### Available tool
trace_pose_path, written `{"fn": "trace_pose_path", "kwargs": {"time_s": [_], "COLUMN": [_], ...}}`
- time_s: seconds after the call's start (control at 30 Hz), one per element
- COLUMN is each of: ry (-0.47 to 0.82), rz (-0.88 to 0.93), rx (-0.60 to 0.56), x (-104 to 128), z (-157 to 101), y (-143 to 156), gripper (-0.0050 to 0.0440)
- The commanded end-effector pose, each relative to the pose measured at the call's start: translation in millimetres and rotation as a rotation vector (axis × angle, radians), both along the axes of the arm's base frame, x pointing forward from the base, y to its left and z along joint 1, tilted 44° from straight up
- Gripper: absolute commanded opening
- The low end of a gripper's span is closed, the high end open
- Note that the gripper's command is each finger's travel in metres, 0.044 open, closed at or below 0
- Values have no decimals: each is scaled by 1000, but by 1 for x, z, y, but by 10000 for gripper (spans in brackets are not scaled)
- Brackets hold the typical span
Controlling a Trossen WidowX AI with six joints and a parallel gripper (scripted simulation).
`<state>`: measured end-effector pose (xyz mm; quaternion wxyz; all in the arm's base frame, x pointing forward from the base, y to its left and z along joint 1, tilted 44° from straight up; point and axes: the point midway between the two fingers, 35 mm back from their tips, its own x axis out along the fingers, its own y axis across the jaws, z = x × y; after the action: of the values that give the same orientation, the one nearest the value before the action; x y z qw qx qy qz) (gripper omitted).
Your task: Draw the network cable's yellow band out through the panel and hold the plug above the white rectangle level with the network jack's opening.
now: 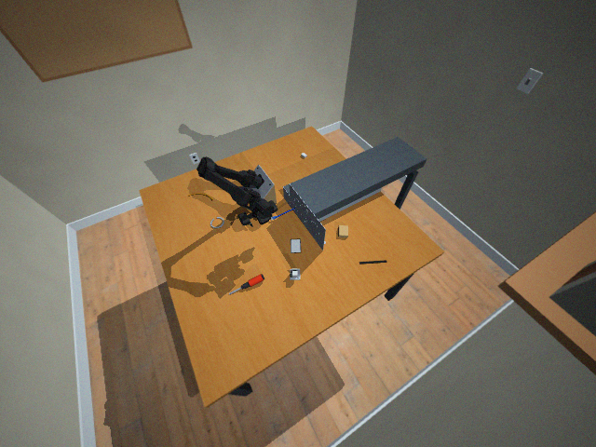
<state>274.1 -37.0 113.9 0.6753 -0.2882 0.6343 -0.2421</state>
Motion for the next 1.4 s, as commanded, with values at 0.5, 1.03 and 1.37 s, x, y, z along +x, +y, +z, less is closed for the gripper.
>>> {"fn": "trace_pose_path", "kwargs": {"time_s": [0.5,1.03,1.37], "ry": [-493,-992,-1049], "rz": [-516,-1029,-1097], "rx": [52,104,112], "x": [-1,0,1], "z": [-5,-12,-14], "y": [-8,-15,-14], "gripper": [440,440,440]}}
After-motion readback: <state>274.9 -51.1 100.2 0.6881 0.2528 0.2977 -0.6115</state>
